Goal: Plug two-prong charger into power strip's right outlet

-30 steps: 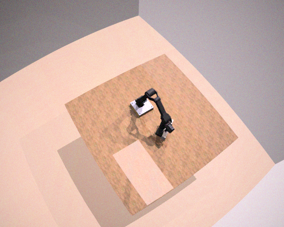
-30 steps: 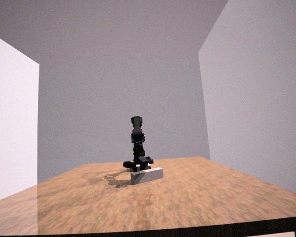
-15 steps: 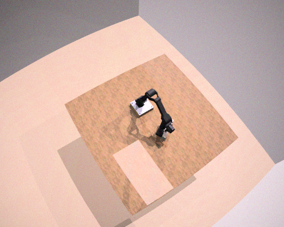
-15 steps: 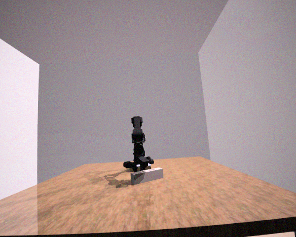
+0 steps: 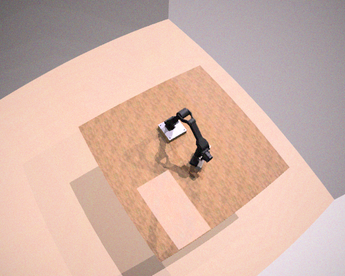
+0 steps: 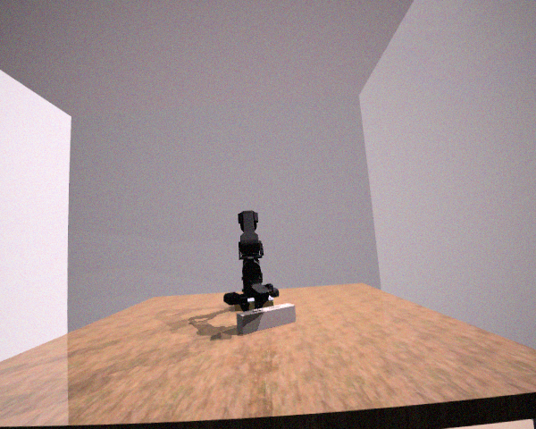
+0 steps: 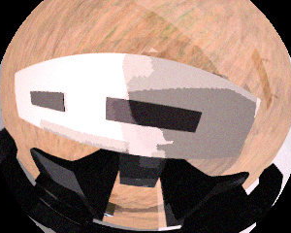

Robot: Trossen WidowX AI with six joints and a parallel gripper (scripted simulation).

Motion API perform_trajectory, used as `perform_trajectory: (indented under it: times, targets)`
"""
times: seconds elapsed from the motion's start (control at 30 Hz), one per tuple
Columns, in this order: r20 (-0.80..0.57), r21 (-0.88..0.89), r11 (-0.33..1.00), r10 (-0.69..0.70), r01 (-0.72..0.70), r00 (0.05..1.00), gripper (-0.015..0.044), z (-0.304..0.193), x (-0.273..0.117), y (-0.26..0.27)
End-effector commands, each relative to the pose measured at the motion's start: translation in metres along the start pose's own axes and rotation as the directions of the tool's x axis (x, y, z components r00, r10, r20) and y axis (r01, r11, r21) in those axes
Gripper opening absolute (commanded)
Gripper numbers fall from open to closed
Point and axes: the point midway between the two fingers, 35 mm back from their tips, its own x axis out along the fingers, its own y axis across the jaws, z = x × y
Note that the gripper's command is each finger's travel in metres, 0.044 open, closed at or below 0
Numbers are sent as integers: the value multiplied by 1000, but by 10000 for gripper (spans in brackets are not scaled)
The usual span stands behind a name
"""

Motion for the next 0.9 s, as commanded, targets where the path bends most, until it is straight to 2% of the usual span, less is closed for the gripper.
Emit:
perform_trajectory:
  times: [0.0,0.2,0.73,0.77,0.87]
  targets:
    - [1,0,1000,-1,1,1000,0,0,0,0]
    - [1,0,1000,-1,1,1000,0,0,0,0]
    - [1,0,1000,-1,1,1000,420,0,0,0]
    - [1,0,1000,-1,1,1000,440,0,0,0]
    - [3,0,1000,-1,1,1000,440,0,0,0]
